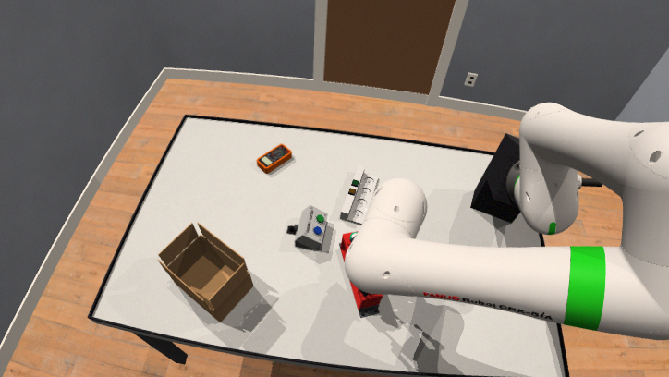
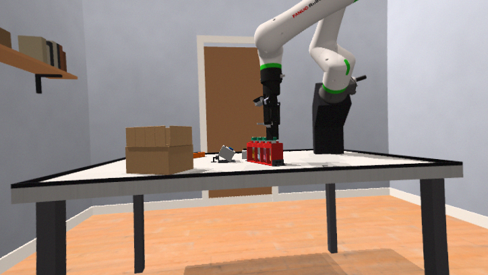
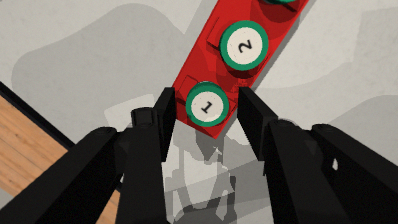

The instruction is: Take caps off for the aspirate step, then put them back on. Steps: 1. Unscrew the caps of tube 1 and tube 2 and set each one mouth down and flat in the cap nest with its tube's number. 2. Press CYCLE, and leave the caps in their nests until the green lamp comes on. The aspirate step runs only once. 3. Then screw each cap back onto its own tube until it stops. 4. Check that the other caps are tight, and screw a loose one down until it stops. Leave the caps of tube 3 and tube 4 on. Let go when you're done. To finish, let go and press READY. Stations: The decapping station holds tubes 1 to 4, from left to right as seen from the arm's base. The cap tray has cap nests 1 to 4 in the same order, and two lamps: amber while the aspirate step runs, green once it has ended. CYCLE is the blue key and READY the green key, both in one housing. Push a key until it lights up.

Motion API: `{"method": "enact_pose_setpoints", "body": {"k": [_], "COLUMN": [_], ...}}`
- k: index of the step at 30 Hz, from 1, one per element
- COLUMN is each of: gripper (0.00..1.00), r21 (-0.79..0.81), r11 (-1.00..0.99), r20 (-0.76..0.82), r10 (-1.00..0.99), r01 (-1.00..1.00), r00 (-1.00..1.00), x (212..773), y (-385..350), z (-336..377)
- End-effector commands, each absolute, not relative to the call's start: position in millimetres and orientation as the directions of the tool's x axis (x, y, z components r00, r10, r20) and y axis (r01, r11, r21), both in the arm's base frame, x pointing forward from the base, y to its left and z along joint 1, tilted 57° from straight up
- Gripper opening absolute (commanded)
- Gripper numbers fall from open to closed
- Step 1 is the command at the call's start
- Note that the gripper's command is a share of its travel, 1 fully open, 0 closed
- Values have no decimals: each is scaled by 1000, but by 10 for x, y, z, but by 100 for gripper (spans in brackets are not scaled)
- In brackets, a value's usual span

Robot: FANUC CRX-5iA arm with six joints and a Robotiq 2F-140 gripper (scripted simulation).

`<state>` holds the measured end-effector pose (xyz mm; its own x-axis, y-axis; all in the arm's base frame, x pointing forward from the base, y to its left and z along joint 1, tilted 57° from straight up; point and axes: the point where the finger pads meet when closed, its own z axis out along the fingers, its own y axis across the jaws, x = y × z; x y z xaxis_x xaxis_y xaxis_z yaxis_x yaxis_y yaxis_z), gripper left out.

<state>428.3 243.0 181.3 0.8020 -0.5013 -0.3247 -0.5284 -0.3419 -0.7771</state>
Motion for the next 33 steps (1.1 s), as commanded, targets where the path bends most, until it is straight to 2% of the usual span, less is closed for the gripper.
{"method": "enact_pose_setpoints", "body": {"k": [1,8,11,20,22,24,26,29,33], "gripper": [41,41,41,41,41,41,41,41,41], "r21": [-777,-777,-673,-421,-346,-346,-199,-109,-109], "r11": [-342,-342,-207,35,95,95,203,264,264], "r20": [-324,-324,-506,-731,-769,-769,-819,-835,-835], "r10": [-502,-502,-571,-605,-598,-598,-572,-547,-547], "r01": [-528,-528,-710,-906,-933,-933,-959,-958,-958], "r00": [802,802,647,316,224,224,49,-56,-56], "x": [4287,4287,4287,4287,4287,4287,4287,4288,4288], "y": [2424,2424,2424,2424,2424,2424,2424,2424,2425], "z": [1817,1817,1817,1816,1816,1816,1816,1816,1818]}}
